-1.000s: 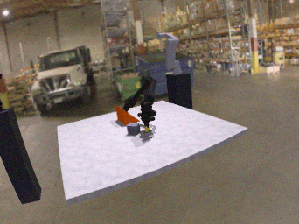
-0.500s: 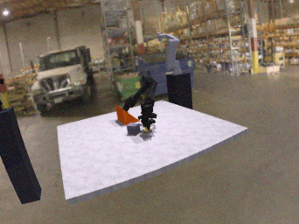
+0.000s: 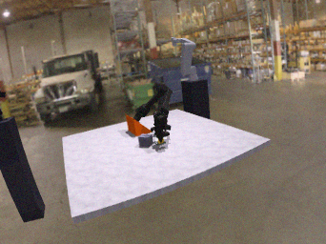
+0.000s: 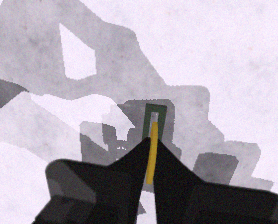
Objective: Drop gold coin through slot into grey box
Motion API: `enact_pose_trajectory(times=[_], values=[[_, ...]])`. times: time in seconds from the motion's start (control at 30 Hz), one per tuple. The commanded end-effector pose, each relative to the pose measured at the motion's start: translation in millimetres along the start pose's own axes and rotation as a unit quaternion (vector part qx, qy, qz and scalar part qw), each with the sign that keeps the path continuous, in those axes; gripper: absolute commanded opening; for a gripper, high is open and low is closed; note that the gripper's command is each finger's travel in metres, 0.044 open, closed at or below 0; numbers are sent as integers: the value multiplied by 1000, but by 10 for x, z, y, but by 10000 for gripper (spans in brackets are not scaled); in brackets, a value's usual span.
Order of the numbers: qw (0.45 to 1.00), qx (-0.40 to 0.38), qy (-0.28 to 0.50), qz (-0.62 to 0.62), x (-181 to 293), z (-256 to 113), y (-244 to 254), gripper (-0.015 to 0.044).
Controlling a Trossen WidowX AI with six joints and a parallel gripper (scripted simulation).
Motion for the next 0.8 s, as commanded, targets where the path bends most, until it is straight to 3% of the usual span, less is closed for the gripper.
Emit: enact_pose_trajectory(times=[0.0, 0.77], values=[[1000, 0, -2, 1, -5, 4, 0, 0], [1000, 14, 12, 0, 57, -313, -55, 0]])
Point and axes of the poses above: the point midway between the two fingers, 35 mm back from their tips, its own z axis out along the fingers, its own y axis across the jaws, x = y × z, the point moved 2 cm from there along -z, back along the fingers, and after that the axes turned 8 degrees about z, right-handed, at the moved point
